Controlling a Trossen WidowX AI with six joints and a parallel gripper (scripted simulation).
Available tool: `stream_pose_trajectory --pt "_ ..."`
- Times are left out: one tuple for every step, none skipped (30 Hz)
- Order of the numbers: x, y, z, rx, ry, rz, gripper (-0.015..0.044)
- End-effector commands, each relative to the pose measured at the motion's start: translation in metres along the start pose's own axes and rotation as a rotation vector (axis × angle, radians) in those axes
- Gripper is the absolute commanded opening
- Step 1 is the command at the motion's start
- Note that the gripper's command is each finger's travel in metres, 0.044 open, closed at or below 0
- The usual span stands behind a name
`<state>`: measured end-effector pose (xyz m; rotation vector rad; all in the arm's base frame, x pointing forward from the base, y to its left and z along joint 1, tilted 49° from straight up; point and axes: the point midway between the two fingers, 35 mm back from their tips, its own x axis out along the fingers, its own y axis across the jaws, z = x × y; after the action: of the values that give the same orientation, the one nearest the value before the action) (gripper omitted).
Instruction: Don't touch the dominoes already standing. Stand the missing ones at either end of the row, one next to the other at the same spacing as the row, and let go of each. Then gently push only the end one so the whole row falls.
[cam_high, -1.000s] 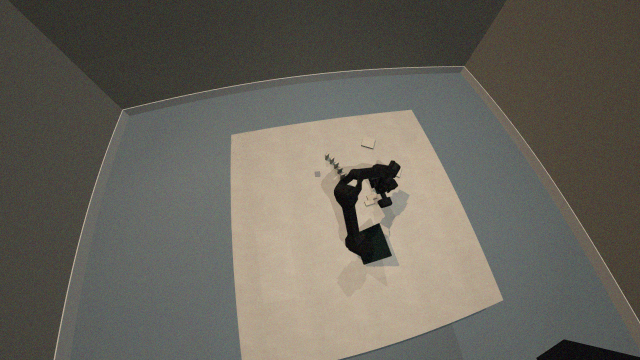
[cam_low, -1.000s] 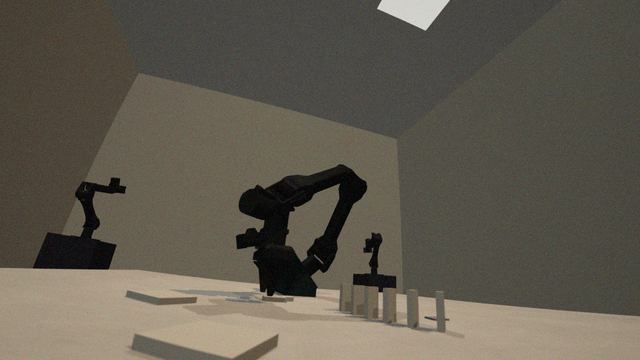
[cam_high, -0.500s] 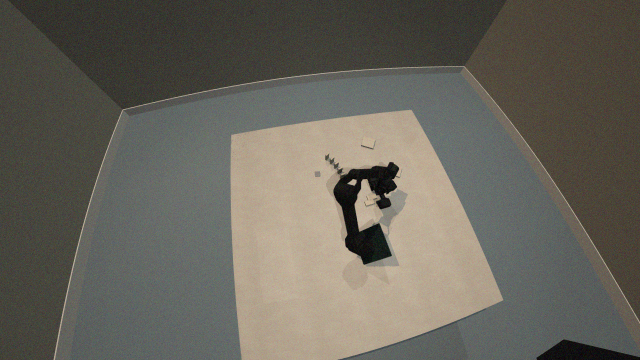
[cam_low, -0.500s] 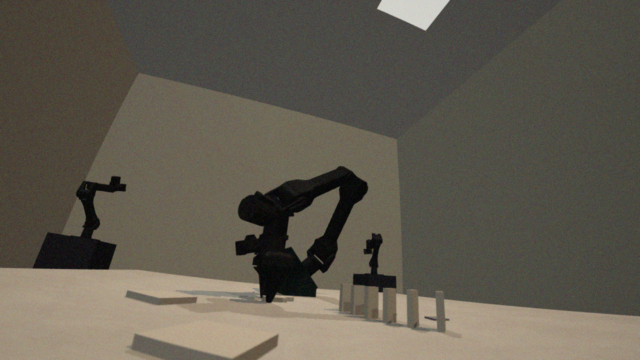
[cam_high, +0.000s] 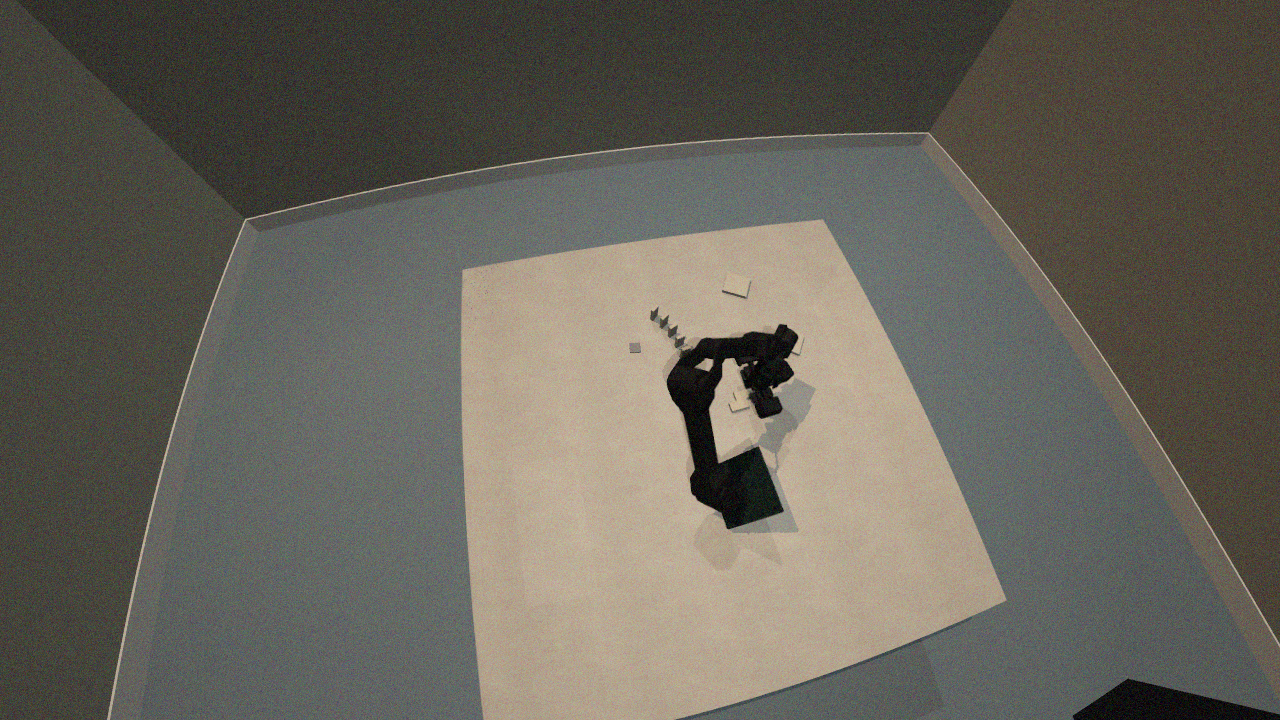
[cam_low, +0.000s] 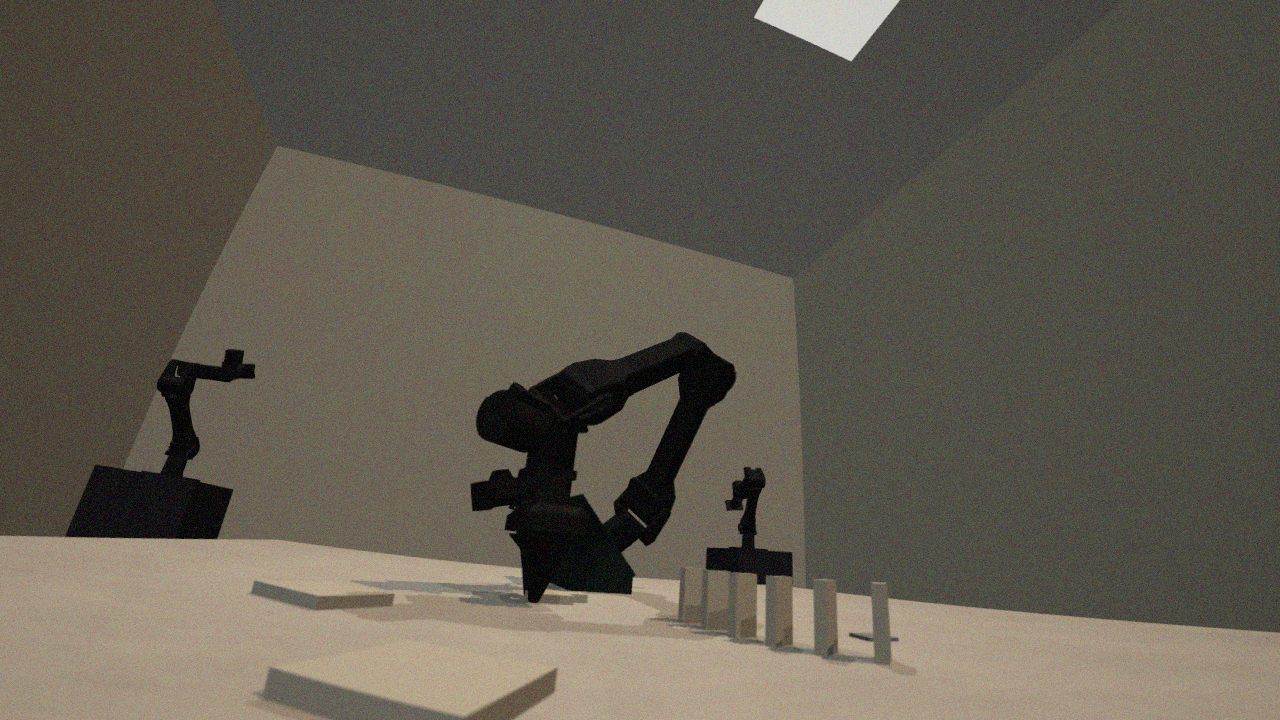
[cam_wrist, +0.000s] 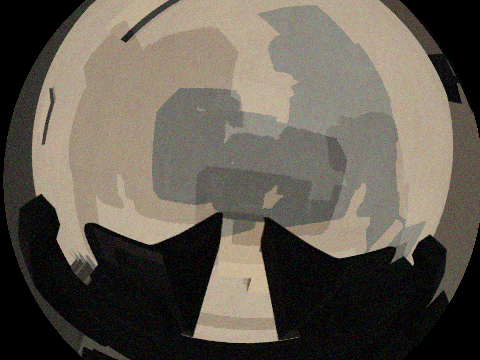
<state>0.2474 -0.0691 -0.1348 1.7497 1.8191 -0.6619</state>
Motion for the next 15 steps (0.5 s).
stream_pose_trajectory --pt "0.0 0.0 0.0 0.003 0.001 0.002 0.0107" --pt "0.0 0.0 0.0 0.003 0.001 0.002 0.0107" --pt "-0.002 0.0 0.0 0.003 0.001 0.002 0.0107" --pt "-0.008 0.0 0.001 0.003 0.001 0.002 0.0107" --pt "-0.017 0.0 0.002 0.003 0.0 0.002 0.0107" --pt "-0.03 0.0 0.004 0.003 0.0 0.002 0.0107" --pt "-0.042 0.0 0.005 0.003 -0.001 0.002 0.0107" --pt "-0.054 0.0 0.007 0.003 -0.001 0.002 0.0107" --pt "-0.067 0.0 0.009 0.003 -0.002 0.002 0.0107" --pt "-0.079 0.0 0.01 0.004 -0.002 0.002 0.0107" --pt "-0.091 0.0 0.012 0.004 -0.003 0.001 0.0107" --pt "-0.104 0.0 0.013 0.004 -0.003 0.001 0.0107" --pt "-0.113 0.0 0.015 0.004 -0.003 0.001 0.0107" --pt "-0.119 0.0 0.015 -0.002 -0.004 0.001 0.0107" --pt "-0.121 0.0 0.016 -0.005 -0.004 0.001 0.0107"
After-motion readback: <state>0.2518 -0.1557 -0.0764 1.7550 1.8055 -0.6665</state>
